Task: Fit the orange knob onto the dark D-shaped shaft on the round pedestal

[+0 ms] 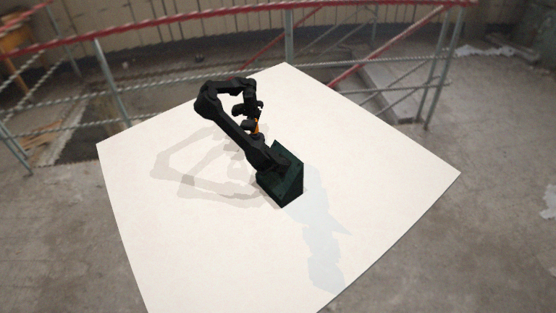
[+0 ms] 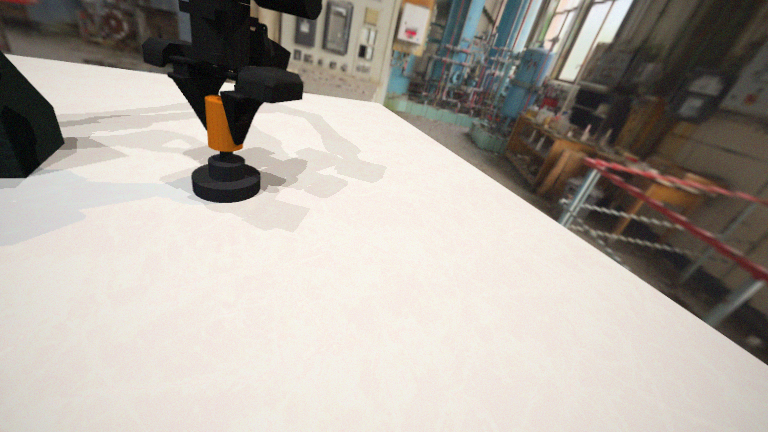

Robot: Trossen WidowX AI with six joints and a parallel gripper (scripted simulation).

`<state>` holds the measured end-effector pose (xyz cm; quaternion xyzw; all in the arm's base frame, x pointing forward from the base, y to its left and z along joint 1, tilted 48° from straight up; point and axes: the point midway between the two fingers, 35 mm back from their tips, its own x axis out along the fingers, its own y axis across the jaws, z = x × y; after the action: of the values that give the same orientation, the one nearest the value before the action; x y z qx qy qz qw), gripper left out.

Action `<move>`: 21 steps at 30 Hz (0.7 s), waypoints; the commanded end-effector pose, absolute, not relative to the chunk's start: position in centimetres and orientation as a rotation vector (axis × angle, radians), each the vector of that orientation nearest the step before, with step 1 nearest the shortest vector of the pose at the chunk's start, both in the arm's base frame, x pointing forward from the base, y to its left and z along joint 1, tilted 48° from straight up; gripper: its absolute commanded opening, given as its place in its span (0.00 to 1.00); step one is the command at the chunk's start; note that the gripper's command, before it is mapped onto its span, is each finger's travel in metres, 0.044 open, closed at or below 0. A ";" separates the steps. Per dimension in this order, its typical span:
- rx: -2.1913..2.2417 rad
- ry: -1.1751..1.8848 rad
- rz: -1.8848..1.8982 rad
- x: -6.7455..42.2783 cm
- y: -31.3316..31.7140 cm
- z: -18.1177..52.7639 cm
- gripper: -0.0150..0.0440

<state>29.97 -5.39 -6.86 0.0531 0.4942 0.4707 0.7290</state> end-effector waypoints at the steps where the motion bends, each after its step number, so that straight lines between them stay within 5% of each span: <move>1: 0.114 1.085 1.038 30.1 -5.5 -6.9 0.25; 21: 0.114 1.085 1.038 29.9 -5.2 -7.1 0.25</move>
<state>29.98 -5.30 -7.10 0.0496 0.4928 0.4712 0.7299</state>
